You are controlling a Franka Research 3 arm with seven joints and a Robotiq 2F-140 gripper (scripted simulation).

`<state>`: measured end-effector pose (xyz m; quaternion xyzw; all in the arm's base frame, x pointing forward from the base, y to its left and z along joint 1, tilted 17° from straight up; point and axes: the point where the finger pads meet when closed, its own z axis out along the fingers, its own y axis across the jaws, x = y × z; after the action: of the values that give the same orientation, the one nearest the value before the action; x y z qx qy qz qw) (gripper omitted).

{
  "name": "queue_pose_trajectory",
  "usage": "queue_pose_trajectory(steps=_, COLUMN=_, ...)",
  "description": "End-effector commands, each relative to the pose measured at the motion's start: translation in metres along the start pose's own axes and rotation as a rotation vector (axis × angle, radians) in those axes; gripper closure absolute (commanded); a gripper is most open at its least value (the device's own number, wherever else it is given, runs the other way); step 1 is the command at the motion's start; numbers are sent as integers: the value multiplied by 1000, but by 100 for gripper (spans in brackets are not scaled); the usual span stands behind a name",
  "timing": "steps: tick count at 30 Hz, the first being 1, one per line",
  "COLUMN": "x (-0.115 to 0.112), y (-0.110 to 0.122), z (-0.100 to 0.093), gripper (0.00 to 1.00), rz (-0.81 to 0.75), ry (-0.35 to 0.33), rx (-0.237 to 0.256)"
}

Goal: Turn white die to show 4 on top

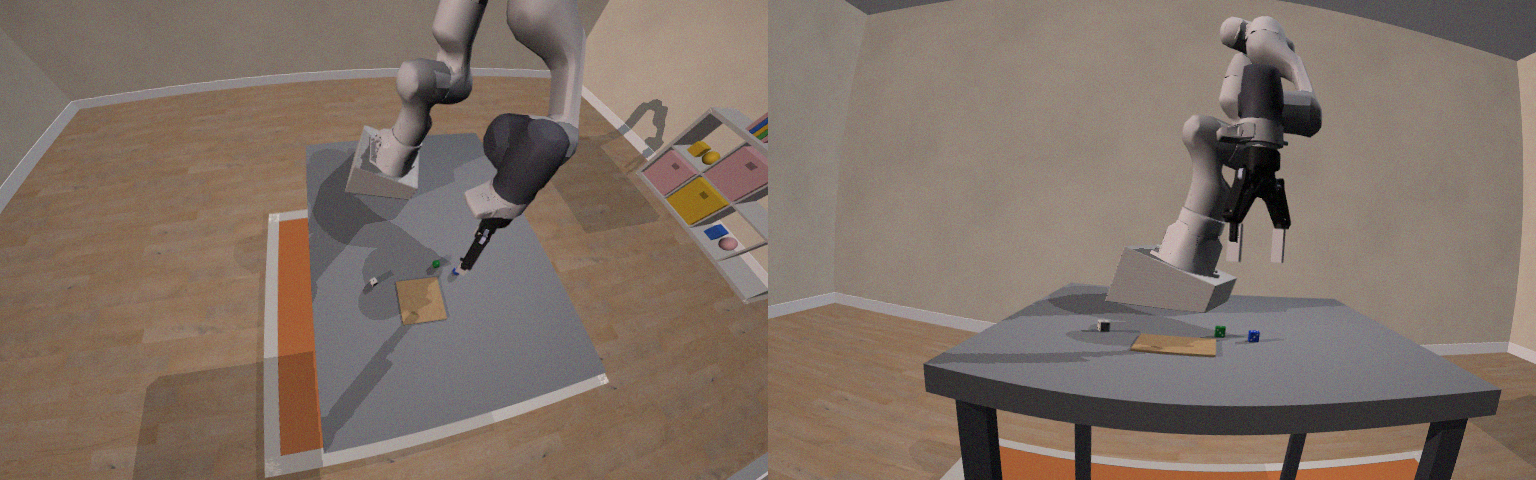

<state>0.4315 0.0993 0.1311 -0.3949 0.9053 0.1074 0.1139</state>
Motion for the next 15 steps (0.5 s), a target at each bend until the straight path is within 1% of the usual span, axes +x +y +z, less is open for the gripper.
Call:
queue_pose_trajectory(steps=1, x=6, y=8, z=0, gripper=0, rz=50, ry=24, rx=-21)
queue_pose_trajectory(steps=9, x=7, y=6, z=1, gripper=0, rz=52, ry=24, rx=-22)
queue_pose_trajectory(steps=10, x=12, y=-1, z=2, gripper=0, rz=68, ry=24, rx=-26)
queue_pose_trajectory(steps=11, x=24, y=-18, z=4, gripper=0, rz=101, ry=25, rx=-33)
queue_pose_trajectory(steps=12, x=44, y=-44, z=7, gripper=0, rz=151, ry=24, rx=-41)
queue_pose_trajectory(steps=13, x=44, y=-44, z=7, gripper=0, rz=151, ry=24, rx=-41)
queue_pose_trajectory(steps=14, x=70, y=-72, z=10, gripper=0, rz=213, ry=24, rx=-46)
queue_pose_trajectory(steps=15, x=73, y=-75, z=10, gripper=0, rz=213, ry=24, rx=-46)
